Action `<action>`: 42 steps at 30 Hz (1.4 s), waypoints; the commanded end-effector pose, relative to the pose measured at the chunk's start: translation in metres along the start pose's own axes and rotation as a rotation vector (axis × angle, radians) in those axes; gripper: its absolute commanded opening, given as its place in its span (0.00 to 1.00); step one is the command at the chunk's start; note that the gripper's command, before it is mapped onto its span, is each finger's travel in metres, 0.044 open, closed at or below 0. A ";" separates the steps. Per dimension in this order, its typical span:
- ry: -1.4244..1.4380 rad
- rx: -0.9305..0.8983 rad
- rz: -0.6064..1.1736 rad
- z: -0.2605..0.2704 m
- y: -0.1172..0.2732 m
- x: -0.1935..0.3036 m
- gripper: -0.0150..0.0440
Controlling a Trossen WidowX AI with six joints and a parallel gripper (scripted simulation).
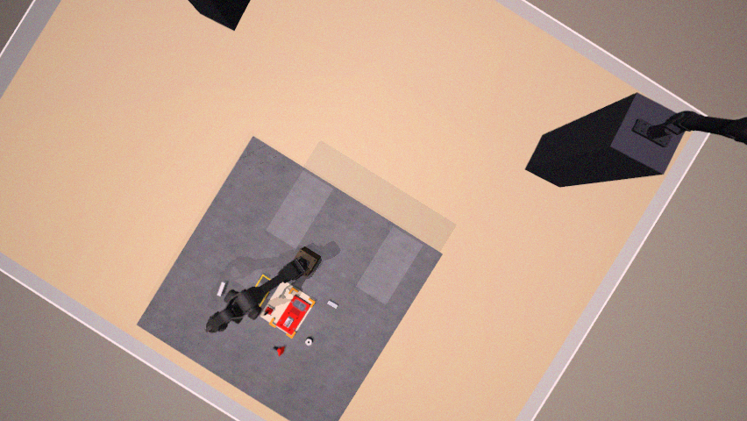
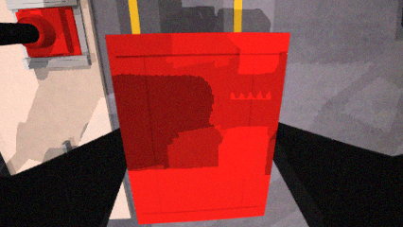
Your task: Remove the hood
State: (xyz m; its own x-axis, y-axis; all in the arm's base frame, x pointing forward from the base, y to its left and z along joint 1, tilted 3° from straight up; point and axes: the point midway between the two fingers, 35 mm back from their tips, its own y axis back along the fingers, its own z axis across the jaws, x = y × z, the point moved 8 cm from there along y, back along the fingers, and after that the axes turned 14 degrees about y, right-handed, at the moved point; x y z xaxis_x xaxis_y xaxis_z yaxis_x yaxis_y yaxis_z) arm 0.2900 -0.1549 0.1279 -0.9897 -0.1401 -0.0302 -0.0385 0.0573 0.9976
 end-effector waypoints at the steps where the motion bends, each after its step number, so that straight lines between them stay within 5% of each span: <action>1: 0.006 -0.007 0.001 0.001 -0.005 0.000 0.25; 42: 0.006 -0.007 0.001 0.002 -0.043 0.002 0.25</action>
State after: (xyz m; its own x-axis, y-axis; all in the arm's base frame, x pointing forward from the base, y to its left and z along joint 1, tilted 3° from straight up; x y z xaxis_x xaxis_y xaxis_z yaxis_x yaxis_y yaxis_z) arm 0.2897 -0.1562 0.0886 -0.9897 -0.1401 -0.0299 -0.0382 0.0574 0.9976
